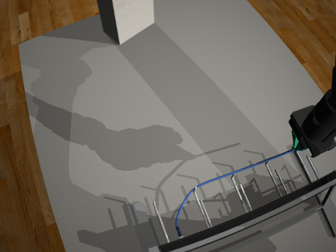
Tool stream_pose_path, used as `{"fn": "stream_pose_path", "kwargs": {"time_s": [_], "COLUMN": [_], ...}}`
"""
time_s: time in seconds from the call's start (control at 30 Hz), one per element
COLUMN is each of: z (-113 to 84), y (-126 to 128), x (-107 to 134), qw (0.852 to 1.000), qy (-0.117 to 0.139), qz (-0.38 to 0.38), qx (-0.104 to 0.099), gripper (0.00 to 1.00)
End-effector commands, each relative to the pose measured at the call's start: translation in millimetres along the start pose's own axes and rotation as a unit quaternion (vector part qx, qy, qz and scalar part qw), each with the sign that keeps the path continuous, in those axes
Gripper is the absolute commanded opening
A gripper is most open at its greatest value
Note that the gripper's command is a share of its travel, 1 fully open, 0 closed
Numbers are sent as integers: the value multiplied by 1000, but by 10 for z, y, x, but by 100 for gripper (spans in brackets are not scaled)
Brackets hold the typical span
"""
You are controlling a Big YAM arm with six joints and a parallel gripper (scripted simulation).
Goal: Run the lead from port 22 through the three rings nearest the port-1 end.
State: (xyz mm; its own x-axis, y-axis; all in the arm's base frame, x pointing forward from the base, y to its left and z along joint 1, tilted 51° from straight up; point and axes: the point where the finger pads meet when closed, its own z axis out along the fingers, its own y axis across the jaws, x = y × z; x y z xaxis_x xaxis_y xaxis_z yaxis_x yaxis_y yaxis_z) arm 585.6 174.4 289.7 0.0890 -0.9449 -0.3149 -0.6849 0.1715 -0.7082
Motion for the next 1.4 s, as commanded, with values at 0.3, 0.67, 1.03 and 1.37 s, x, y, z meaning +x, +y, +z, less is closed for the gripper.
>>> {"fn": "stream_pose_path", "kwargs": {"time_s": [0.3, 0.67, 1.03, 1.37], "z": [-158, -61, 1, 211], "y": [-190, -182, -189, -145], "x": [-292, -285, -291, -276], "qw": [999, 999, 999, 1000], "qy": [-29, -28, -28, -26], "qz": [-8, -7, -7, -6], "qx": [24, 20, 21, 15], "gripper": [0, 0, 0, 0]}}
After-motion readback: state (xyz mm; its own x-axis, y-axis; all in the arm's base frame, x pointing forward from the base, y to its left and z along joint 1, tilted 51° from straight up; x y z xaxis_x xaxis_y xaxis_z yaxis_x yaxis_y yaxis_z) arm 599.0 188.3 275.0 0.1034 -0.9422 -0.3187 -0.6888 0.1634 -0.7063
